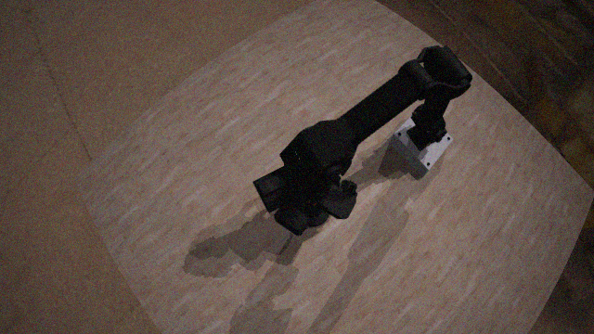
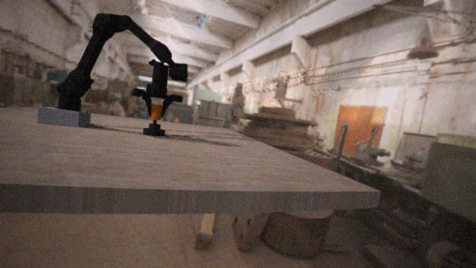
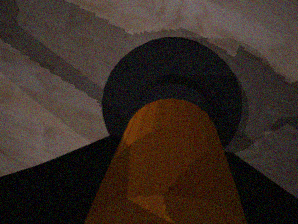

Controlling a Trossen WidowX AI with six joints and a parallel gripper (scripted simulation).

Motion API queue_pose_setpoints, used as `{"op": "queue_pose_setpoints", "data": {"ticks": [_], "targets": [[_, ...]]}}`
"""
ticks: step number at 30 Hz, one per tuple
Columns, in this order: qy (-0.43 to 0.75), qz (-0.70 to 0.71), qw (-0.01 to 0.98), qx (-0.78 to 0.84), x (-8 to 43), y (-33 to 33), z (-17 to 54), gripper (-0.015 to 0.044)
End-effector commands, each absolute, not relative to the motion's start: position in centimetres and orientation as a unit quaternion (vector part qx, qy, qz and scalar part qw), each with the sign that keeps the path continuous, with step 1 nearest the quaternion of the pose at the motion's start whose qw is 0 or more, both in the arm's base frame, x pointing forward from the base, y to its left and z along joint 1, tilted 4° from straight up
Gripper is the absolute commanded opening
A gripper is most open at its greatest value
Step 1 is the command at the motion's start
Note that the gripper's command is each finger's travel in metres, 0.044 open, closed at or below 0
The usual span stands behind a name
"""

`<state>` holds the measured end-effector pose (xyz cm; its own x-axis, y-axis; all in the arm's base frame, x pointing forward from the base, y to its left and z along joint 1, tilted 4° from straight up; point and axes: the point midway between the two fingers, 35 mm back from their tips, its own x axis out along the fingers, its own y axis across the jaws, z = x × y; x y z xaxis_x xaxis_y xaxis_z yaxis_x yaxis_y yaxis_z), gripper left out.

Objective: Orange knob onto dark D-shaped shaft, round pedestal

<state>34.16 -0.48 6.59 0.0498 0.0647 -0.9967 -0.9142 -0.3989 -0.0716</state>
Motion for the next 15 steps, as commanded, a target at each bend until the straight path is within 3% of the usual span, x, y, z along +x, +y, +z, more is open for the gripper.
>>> {"op": "queue_pose_setpoints", "data": {"ticks": [1,10,15], "targets": [[0.355,0.590,0.414,-0.595,34.18,-0.45,6.52,0.0000],[0.352,0.592,0.411,-0.597,34.15,-0.48,7.07,0.0000],[0.304,0.618,0.363,-0.628,34.21,-0.47,7.00,0.0000]]}}
